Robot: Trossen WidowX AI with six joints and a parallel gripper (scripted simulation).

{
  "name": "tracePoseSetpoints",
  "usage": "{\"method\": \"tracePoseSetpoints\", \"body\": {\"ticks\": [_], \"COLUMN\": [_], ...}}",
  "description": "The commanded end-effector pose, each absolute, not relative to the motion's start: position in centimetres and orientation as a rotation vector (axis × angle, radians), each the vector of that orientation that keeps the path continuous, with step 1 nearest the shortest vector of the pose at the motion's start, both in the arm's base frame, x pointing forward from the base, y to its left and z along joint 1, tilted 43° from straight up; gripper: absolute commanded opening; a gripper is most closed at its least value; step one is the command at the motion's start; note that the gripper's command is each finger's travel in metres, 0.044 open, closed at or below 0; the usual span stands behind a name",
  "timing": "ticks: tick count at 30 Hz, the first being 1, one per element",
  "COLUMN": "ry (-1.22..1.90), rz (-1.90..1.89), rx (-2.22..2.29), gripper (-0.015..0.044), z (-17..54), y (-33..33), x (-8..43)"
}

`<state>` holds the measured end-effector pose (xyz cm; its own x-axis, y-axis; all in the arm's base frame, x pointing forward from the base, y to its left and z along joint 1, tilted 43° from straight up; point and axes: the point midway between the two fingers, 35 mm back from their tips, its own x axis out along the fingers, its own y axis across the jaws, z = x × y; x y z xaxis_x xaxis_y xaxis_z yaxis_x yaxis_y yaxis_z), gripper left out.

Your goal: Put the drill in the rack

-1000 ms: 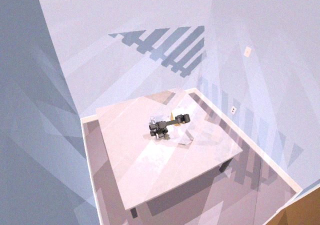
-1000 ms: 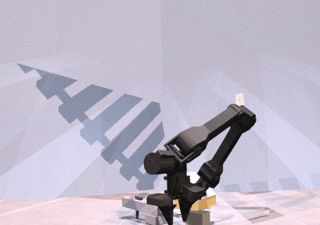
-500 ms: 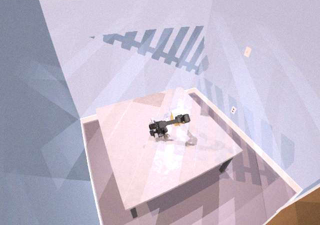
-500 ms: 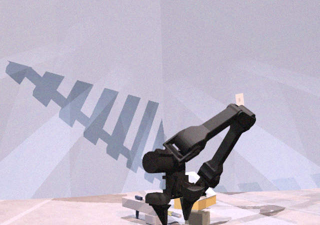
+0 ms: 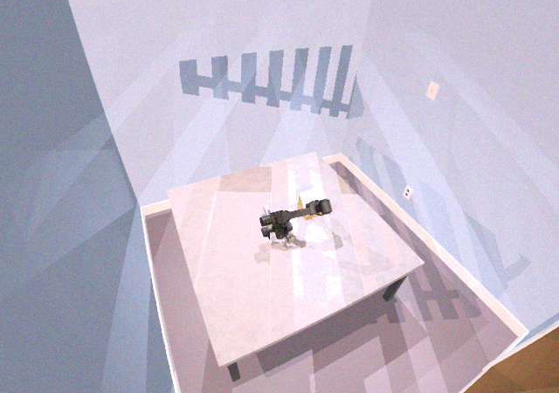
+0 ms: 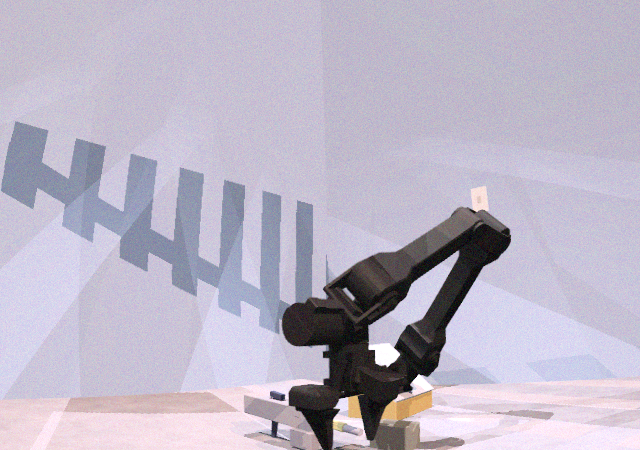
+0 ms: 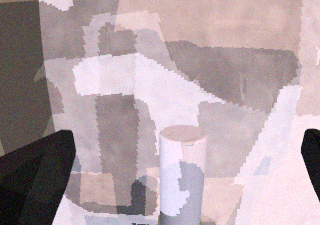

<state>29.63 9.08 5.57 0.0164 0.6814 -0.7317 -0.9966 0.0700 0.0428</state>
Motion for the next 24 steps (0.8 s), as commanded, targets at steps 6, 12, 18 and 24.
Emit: {"method": "tracePoseSetpoints", "body": {"ticks": [6,12,18,24], "ry": [0.695,0.695,0.695,0.695], "rz": [1.432,1.432,1.432,1.432], "rx": [-0.578,-0.578,-0.578,-0.578], "gripper": [0.044,0.044,0.044,0.044], "z": [5.21,5.15,5.1,5.05], "y": [8.99,8.95,8.91,8.89], "x": [29.51,29.51,29.5,29.51]}}
